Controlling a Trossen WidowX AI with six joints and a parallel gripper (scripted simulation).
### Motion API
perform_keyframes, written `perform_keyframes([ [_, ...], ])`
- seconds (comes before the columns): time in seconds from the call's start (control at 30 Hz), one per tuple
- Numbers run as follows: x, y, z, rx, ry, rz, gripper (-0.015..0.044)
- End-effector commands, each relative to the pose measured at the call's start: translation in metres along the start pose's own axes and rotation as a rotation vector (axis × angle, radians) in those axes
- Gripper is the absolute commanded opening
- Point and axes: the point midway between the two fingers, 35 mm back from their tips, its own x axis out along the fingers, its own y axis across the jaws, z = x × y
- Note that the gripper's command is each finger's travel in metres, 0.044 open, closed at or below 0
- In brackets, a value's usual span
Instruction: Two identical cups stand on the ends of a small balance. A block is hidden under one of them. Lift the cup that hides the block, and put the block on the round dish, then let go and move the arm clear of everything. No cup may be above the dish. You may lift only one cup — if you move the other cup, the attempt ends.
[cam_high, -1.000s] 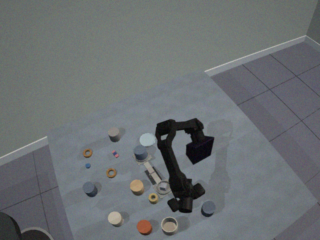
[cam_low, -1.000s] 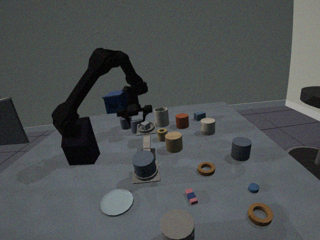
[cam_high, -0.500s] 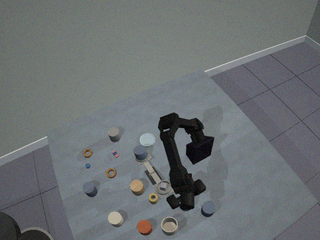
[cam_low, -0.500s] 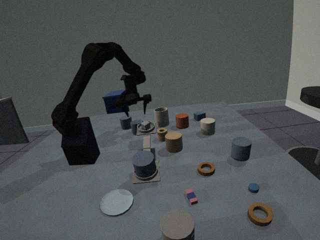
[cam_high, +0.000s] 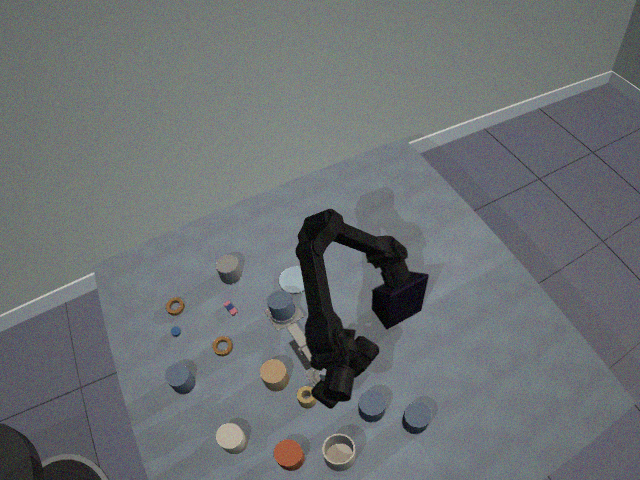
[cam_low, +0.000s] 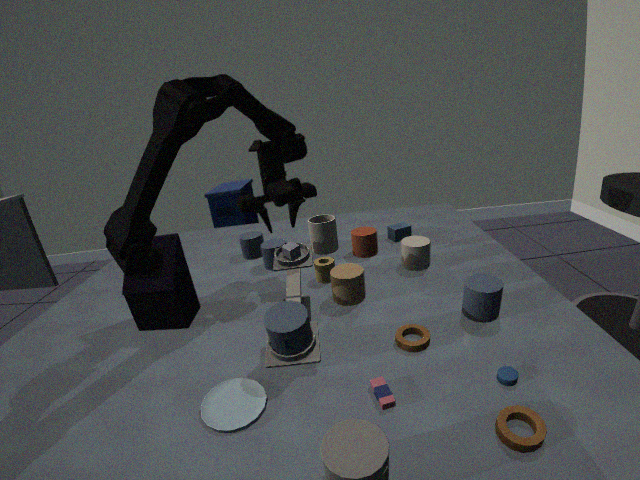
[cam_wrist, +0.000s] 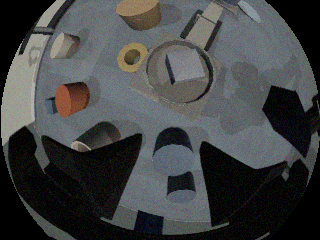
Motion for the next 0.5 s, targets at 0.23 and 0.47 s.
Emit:
perform_keyframes([
  [0.23,-0.013,-0.003,0.067,-0.364,-0.02,-0.009,0.026],
  [0.47,-0.014,-0.003,0.068,-0.369,-0.02,-0.009,0.026],
])
